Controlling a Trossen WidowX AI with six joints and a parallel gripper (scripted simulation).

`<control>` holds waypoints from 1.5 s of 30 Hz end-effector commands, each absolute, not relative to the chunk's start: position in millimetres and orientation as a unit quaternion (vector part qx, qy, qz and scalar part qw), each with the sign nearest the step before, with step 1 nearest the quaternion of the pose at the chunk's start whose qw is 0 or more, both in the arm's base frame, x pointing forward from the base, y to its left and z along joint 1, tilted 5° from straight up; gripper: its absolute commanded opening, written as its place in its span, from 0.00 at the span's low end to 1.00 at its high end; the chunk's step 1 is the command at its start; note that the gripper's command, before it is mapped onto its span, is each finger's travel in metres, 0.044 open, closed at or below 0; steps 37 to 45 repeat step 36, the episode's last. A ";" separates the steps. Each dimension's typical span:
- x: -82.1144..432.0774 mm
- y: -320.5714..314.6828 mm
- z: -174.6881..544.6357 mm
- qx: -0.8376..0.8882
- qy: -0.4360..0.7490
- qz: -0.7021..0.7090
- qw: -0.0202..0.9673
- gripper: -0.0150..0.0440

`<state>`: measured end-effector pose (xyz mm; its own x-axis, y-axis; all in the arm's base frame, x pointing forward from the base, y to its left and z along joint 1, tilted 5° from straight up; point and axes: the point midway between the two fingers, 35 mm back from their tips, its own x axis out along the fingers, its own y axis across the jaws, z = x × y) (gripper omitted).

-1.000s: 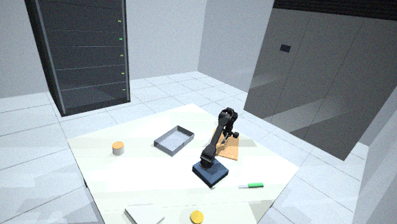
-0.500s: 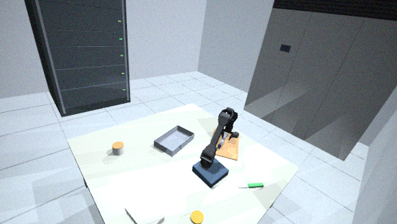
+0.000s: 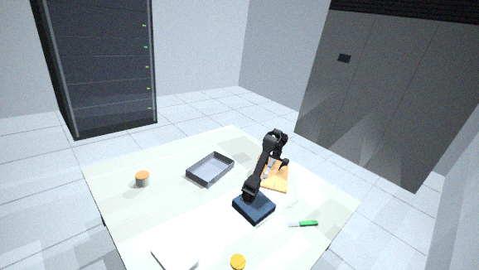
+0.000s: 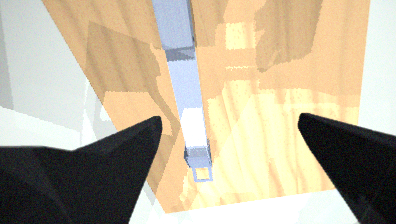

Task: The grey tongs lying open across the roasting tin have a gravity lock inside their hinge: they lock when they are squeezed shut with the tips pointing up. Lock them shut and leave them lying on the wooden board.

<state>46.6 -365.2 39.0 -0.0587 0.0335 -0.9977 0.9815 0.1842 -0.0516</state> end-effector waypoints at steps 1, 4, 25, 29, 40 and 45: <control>28.4 -335.4 77.0 0.445 0.565 -0.459 0.522 1.00; 15.8 -304.1 102.7 0.444 0.566 -0.458 0.521 1.00; 5.2 -255.4 179.8 0.445 0.565 -0.460 0.522 1.00; 5.2 -255.4 179.8 0.445 0.565 -0.460 0.522 1.00; 5.2 -255.4 179.8 0.445 0.565 -0.460 0.522 1.00; 5.2 -255.4 179.8 0.445 0.565 -0.460 0.522 1.00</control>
